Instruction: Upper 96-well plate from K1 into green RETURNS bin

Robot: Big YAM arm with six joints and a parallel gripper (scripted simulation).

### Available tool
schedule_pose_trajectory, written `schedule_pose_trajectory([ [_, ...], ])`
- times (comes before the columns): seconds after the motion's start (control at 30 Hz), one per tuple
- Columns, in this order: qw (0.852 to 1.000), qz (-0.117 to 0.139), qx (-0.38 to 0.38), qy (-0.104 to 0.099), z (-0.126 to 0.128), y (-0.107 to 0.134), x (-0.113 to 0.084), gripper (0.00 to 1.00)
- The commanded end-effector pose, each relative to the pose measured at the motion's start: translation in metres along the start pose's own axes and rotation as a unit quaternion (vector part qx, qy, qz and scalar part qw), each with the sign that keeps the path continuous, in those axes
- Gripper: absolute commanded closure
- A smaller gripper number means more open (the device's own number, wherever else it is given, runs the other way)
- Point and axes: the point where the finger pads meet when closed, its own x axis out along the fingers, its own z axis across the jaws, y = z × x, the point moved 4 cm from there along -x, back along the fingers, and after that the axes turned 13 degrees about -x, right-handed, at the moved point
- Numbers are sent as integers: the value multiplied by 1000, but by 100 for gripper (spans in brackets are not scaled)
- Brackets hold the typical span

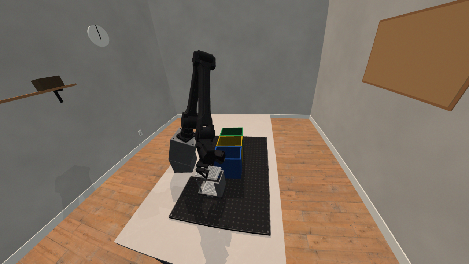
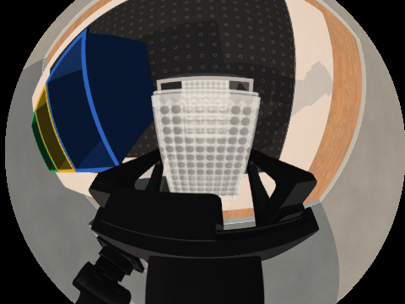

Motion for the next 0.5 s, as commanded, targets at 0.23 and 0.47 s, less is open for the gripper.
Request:
schedule_pose_trajectory([
  [0.23,1000,-12,-13,20,-17,-11,-27,100],
  [0.47,1000,-13,-13,21,-17,-11,-40,100],
])
